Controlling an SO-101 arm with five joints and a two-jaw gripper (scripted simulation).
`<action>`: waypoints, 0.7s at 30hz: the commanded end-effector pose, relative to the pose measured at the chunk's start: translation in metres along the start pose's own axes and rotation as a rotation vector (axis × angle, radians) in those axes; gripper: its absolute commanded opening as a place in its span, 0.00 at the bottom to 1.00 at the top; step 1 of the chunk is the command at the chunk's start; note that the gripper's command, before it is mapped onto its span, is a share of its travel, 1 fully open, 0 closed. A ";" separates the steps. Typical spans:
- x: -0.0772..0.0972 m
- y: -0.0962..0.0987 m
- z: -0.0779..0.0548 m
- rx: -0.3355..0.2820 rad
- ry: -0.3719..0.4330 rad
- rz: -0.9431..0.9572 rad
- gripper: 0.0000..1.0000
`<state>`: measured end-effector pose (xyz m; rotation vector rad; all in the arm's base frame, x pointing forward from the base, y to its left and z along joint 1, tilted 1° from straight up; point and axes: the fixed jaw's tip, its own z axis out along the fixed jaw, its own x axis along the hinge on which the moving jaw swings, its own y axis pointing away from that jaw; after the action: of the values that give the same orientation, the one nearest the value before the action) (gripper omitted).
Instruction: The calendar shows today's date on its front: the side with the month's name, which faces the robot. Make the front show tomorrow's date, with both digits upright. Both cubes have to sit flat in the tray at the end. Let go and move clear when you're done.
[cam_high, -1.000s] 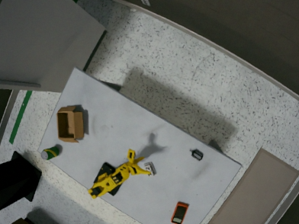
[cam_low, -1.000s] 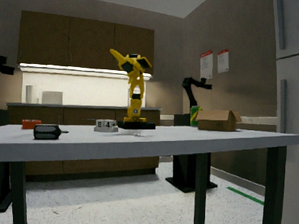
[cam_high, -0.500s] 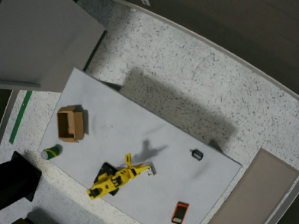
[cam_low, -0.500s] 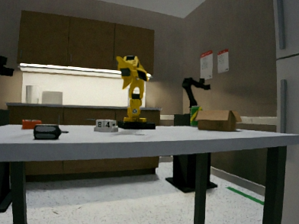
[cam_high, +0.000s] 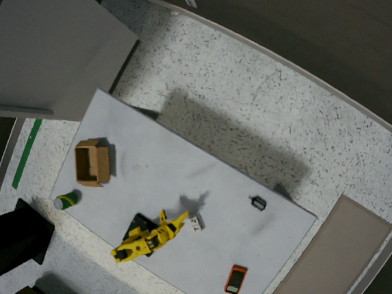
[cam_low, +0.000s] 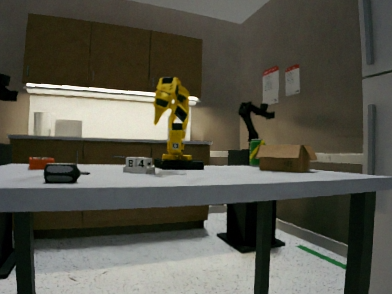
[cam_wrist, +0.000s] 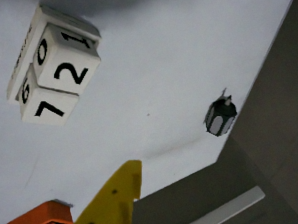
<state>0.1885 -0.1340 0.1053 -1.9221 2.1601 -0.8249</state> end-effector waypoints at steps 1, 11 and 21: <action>0.000 0.010 -0.001 -0.021 -0.002 -0.090 0.57; 0.001 0.037 -0.004 -0.101 -0.042 -0.428 0.48; 0.000 0.054 -0.005 -0.146 -0.089 -0.658 0.42</action>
<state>0.1470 -0.1324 0.0877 -2.6522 1.6571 -0.6855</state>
